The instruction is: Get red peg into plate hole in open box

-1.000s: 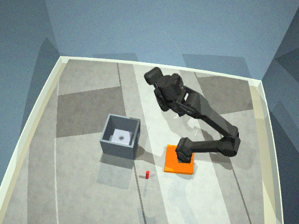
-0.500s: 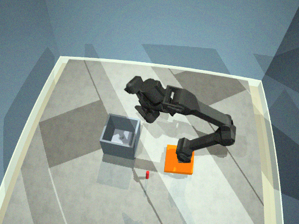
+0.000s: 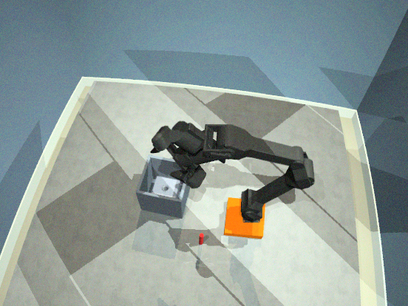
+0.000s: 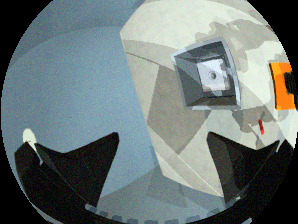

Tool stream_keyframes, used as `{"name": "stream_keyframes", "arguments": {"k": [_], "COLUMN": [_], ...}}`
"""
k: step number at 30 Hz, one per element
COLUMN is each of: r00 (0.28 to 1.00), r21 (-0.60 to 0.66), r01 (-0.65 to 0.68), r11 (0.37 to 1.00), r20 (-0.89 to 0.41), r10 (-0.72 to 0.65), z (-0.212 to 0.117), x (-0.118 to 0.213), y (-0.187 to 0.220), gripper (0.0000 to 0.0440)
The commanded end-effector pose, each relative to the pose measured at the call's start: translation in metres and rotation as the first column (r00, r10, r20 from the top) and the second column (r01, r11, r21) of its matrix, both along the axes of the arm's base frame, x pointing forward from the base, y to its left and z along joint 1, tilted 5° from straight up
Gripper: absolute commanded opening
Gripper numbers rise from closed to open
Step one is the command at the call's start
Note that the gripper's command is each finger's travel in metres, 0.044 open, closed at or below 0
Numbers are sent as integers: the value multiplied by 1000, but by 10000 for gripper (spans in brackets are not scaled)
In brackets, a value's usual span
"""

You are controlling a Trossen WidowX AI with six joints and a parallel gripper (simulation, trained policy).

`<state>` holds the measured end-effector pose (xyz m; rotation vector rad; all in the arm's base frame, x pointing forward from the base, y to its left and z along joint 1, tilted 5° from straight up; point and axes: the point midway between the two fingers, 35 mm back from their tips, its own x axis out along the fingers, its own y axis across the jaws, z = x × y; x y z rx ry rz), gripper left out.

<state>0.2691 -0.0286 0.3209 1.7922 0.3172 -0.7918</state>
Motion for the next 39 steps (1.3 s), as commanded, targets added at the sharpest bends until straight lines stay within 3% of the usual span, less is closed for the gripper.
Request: {"name": "stream_keyframes", "arguments": {"k": [1,17,39], "r00": [996,891,557], "r21": [54,196,313], "r01": [-71,-316,-485], "r11": [996,928,817], "r20": [-45,-273,-610], "r10": [74,362,564], "z": [-11,-68,-155], "x": [7,-2,-63], "y": [21,95,143], "gripper": [440,440,440]}}
